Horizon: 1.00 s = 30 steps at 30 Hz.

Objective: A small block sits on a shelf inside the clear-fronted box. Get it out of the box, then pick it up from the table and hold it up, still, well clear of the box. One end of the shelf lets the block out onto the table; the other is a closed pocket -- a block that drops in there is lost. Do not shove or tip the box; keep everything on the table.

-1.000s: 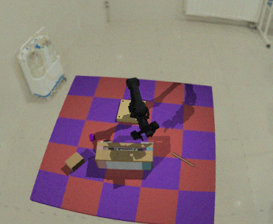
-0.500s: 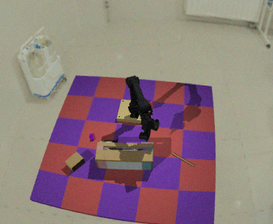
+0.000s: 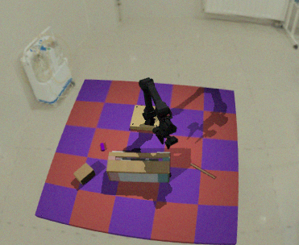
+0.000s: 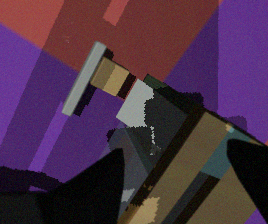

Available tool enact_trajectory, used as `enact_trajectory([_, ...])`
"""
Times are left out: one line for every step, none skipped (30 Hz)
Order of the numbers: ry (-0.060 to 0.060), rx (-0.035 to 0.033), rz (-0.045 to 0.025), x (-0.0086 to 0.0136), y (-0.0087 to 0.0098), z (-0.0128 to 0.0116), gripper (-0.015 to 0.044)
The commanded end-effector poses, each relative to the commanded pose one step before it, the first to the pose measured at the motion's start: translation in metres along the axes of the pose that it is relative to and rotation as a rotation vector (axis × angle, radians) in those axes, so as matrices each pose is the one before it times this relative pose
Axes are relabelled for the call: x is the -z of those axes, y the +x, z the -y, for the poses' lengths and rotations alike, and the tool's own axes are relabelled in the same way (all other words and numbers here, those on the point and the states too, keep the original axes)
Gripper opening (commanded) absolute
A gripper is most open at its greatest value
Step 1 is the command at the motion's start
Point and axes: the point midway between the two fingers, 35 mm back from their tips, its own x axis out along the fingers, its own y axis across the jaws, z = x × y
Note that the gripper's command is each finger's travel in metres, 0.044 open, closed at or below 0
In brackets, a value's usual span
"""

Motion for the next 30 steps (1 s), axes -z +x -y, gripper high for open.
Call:
enact_trajectory([-0.9205,0.00089,-0.11625,-0.01058,-0.00419,-0.00325,0.0285])
enact_trajectory([-0.0193,-0.00046,-0.00147,-0.00008,-0.0001,0.00011,0.0285])
enact_trajectory([-0.0066,-0.00016,-0.0005,-0.00003,-0.00004,0.00004,0.0285])
enact_trajectory([0.0,0.0,0.0,0.0,0.0,0.0,0.0285])
enact_trajectory([0.0,0.0,0.0,0.0,0.0,0.0,0.0285])
enact_trajectory([0.0,0.0,0.0,0.0,0.0,0.0,0.0285])
enact_trajectory([0.0,0.0,0.0,0.0,0.0,0.0,0.0285])
enact_trajectory([0.0,0.0,0.0,0.0,0.0,0.0,0.0285])
enact_trajectory([0.0,0.0,0.0,0.0,0.0,0.0,0.0285])
enact_trajectory([0.0,0.0,0.0,0.0,0.0,0.0,0.0285])
enact_trajectory([0.0,0.0,0.0,0.0,0.0,0.0,0.0285])
enact_trajectory([0.0,0.0,0.0,0.0,0.0,0.0,0.0285])
enact_trajectory([0.0,0.0,0.0,0.0,0.0,0.0,0.0285])
enact_trajectory([0.0,0.0,0.0,0.0,0.0,0.0,0.0285])
enact_trajectory([0.0,0.0,0.0,0.0,0.0,0.0,0.0285])
enact_trajectory([0.0,0.0,0.0,0.0,0.0,0.0,0.0285])
enact_trajectory([0.0,0.0,0.0,0.0,0.0,0.0,0.0285])
enact_trajectory([0.0,0.0,0.0,0.0,0.0,0.0,0.0285])
enact_trajectory([0.0,0.0,0.0,0.0,0.0,0.0,0.0285])
enact_trajectory([0.0,0.0,0.0,0.0,0.0,0.0,0.0285])
enact_trajectory([0.0,0.0,0.0,0.0,0.0,0.0,0.0285])
enact_trajectory([0.0,0.0,0.0,0.0,0.0,0.0,0.0285])
enact_trajectory([0.0,0.00002,-0.00003,-0.00051,0.00213,0.00032,0.0285])
enact_trajectory([0.0,0.00006,-0.00009,-0.00164,0.00636,0.0009,0.0285])
enact_trajectory([0.0,0.00008,-0.00012,-0.00306,0.01046,0.0013,0.0285])
enact_trajectory([0.0,0.00008,-0.0001,-0.0046,0.0134,0.00132,0.0285])
enact_trajectory([0.0,0.00004,-0.00003,-0.00535,0.01324,0.0009,0.0285])
enact_trajectory([0.0,0.00001,0.00004,-0.00599,0.01282,0.00046,0.0285])
enact_trajectory([0.0,-0.00003,0.00011,-0.0065,0.01217,0.00002,0.0285])
enact_trajectory([0.0,-0.00005,0.00013,-0.00535,0.00897,-0.00028,0.0285])
